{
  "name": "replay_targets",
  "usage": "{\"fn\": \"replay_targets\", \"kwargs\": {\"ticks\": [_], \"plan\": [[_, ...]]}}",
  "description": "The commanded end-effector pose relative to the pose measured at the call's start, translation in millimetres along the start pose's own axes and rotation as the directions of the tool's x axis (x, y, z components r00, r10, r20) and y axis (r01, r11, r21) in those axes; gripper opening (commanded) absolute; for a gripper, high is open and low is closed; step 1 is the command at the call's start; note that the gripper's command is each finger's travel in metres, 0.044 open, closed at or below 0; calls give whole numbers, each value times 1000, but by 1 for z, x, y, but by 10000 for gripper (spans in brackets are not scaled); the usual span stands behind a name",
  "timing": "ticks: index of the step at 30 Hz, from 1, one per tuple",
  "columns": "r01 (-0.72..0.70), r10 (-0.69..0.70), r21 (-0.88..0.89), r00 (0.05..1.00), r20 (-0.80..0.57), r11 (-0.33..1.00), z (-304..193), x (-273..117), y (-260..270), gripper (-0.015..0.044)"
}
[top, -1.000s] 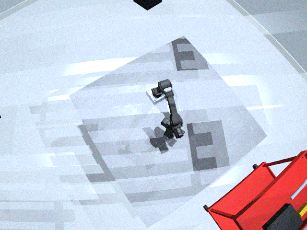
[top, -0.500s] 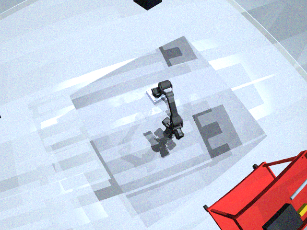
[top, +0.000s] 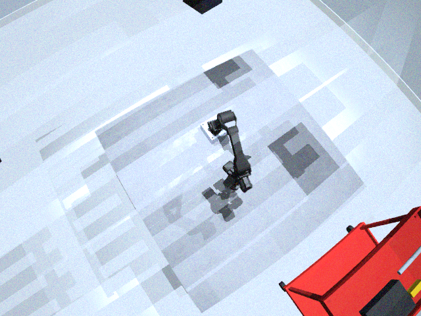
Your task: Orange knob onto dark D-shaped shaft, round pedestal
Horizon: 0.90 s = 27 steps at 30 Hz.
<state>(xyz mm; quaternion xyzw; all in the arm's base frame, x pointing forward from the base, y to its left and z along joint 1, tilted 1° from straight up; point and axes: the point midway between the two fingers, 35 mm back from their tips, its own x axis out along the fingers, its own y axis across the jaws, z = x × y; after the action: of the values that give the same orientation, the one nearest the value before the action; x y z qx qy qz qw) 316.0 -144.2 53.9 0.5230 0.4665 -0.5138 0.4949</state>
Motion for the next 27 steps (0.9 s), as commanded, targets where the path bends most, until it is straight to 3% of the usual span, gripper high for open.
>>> {"fn": "replay_targets", "kwargs": {"ticks": [1,27], "plan": [[-2,2,5,1000,1,1000,0,0,-1,0],[-2,2,5,1000,0,1000,-1,0,-3,0]]}}
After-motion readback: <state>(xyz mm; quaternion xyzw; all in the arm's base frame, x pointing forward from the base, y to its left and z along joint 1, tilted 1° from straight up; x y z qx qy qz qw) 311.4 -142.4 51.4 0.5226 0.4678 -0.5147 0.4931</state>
